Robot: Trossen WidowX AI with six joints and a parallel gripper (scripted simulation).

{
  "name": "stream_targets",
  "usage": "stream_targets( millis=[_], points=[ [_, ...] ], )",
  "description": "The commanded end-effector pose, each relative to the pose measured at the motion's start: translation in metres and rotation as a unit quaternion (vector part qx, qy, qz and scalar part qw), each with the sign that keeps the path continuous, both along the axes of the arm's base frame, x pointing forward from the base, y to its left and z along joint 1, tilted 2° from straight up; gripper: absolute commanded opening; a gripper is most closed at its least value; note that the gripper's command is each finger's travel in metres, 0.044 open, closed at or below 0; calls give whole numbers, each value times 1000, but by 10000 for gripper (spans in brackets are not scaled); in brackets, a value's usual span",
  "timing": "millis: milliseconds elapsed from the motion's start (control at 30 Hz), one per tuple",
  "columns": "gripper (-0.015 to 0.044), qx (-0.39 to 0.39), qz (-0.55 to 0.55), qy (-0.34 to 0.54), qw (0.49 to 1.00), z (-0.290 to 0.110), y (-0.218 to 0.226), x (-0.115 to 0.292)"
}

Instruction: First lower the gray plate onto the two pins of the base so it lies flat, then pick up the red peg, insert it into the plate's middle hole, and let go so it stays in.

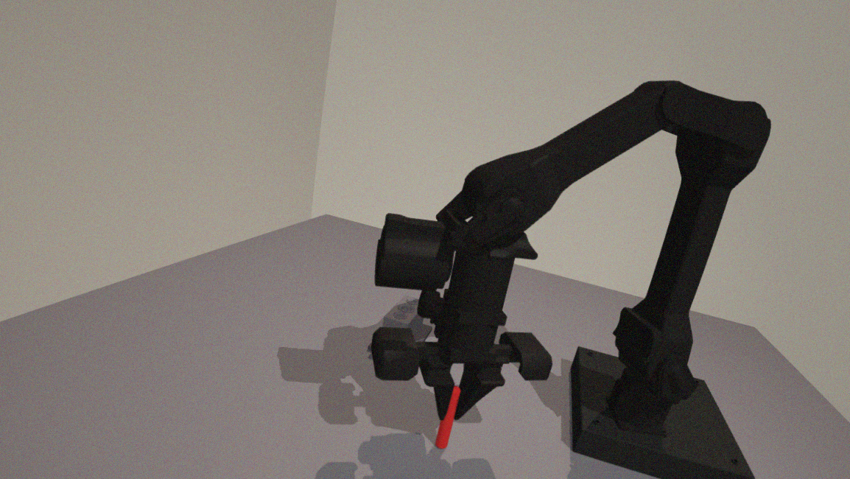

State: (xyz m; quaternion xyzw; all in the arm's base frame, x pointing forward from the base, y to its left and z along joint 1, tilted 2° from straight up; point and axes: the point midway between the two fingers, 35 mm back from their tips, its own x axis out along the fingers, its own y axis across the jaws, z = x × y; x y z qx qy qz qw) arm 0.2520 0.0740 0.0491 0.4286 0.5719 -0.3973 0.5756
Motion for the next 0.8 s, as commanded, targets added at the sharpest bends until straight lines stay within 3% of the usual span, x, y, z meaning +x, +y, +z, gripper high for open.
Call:
stream_targets(
  millis=[0, 733, 767],
  points=[
    [0, -1, -2, -4, 1000, 11, 0, 3],
    [0, -1, -2, -4, 1000, 82, 0, 6],
    [0, 0, -1, 0, 1000, 68, 0, 5]
  ],
)
